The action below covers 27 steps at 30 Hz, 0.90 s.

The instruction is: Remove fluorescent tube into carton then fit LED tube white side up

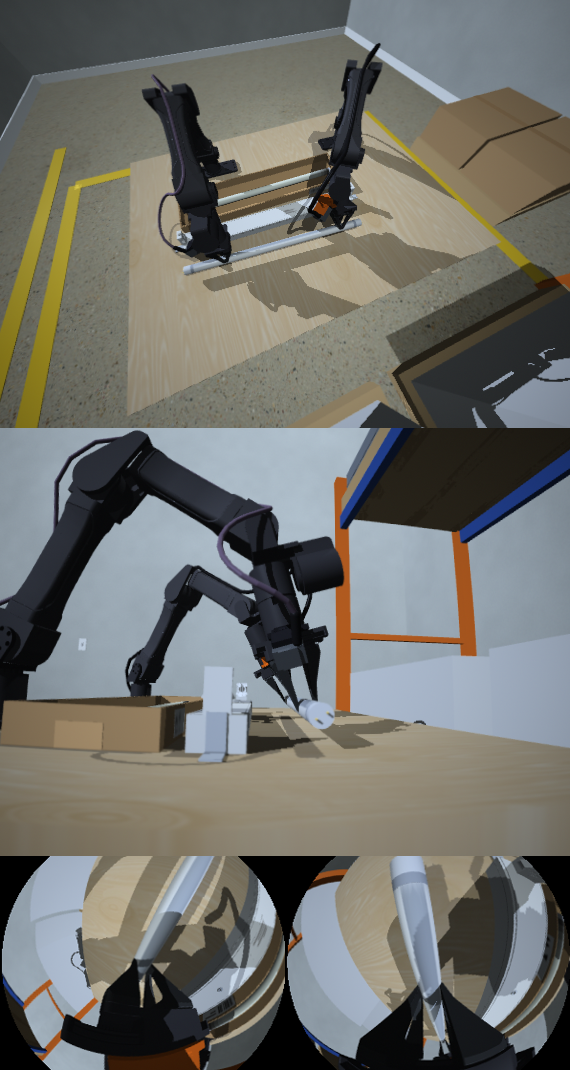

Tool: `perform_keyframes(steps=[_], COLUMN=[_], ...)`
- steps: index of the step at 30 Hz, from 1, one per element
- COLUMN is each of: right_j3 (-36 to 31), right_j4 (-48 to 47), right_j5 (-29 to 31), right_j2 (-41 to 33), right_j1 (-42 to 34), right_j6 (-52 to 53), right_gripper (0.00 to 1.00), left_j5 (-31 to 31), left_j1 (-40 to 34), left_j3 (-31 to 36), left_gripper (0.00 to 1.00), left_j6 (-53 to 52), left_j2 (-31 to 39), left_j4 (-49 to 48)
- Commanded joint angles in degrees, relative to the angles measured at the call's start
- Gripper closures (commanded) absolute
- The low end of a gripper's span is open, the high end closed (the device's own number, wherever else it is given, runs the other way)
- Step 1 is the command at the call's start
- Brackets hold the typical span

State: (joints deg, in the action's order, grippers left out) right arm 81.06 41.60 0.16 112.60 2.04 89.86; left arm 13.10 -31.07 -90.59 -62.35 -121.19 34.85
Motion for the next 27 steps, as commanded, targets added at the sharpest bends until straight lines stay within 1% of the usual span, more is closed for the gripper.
perform_keyframes(steps=[1, 4, 5, 7, 8, 10, 21, 22, 24, 25, 27], right_j3=[-2.59, -4.53, -4.36, -4.36, -5.35, -6.26, -13.51, -13.37, -13.37, -14.46, -15.75], right_j4=[-3.61, -5.92, -3.91, -3.91, -6.79, -8.08, -17.98, -16.15, -16.15, -19.11, -21.17], right_j5=[0.87, 0.89, 0.89, 0.89, 0.95, 0.98, 1.14, 1.11, 1.11, 1.14, 1.28], right_j2=[-1.91, -2.70, -2.71, -2.71, -3.10, -3.49, -6.08, -6.05, -6.05, -6.39, -6.83], right_j1=[-0.49, -0.73, -0.71, -0.71, 0.41, 0.91, -0.66, -0.28, -0.28, -0.03, -0.51], right_j6=[-0.11, -0.09, -0.12, -0.12, -0.41, -0.56, -0.48, -0.52, -0.52, -0.54, -0.49], right_gripper=[0.89, 0.89, 0.89, 0.89, 0.89, 0.89, 0.89, 0.89, 0.89, 0.89, 0.89], left_j5=[1.26, 1.86, 1.47, 1.47, 2.20, 2.71, 4.94, 4.53, 4.53, 5.40, 5.80], left_j1=[-0.85, -0.93, -0.48, -0.48, -0.65, -1.30, -1.93, -1.05, -1.05, -1.85, -2.17], left_j3=[1.78, 3.53, 3.25, 3.25, 4.18, 5.43, 11.54, 11.17, 11.17, 12.53, 13.55], left_gripper=[0.89, 0.89, 0.89, 0.89, 0.89, 0.89, 0.89, 0.89, 0.89, 0.89, 0.89], left_j6=[0.03, -0.30, -0.11, -0.11, -0.42, -0.35, -0.67, -0.47, -0.47, -0.72, -0.58], left_j2=[2.28, 2.83, 2.91, 2.91, 3.11, 3.52, 4.97, 4.92, 4.92, 5.13, 5.28], left_j4=[-3.81, -6.03, -4.51, -4.51, -6.76, -8.83, -17.26, -15.86, -15.86, -18.73, -20.25])
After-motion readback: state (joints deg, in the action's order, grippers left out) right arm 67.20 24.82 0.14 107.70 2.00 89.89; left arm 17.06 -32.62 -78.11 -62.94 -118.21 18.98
